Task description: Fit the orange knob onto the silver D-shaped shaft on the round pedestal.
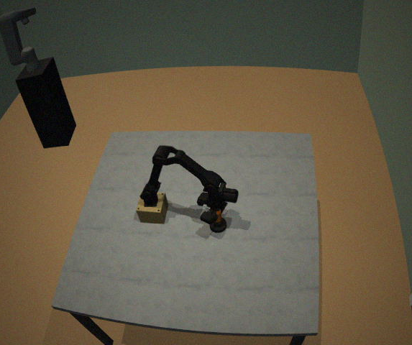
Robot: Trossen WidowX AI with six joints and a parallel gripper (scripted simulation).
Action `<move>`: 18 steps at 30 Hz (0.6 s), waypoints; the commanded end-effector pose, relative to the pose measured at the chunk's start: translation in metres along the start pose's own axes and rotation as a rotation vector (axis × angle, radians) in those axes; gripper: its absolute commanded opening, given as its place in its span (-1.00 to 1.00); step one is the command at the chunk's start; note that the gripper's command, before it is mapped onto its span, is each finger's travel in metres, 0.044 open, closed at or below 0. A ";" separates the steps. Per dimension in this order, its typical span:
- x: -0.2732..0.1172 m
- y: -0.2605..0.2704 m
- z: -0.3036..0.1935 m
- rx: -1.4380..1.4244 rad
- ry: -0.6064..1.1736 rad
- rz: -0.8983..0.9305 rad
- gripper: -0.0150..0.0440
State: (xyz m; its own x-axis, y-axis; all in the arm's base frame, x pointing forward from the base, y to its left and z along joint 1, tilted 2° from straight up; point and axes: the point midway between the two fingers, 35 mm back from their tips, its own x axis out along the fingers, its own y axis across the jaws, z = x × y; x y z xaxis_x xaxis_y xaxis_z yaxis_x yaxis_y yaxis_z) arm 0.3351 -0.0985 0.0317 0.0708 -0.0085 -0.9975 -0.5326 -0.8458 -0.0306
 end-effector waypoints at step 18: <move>0.002 -0.001 0.000 -0.155 0.004 -0.003 -0.49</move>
State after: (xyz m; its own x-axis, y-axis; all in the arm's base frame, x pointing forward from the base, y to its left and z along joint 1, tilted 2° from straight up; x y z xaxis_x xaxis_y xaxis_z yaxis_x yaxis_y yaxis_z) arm 0.3356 -0.0978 0.0310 0.0748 -0.0090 -0.9972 -0.4004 -0.9161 -0.0218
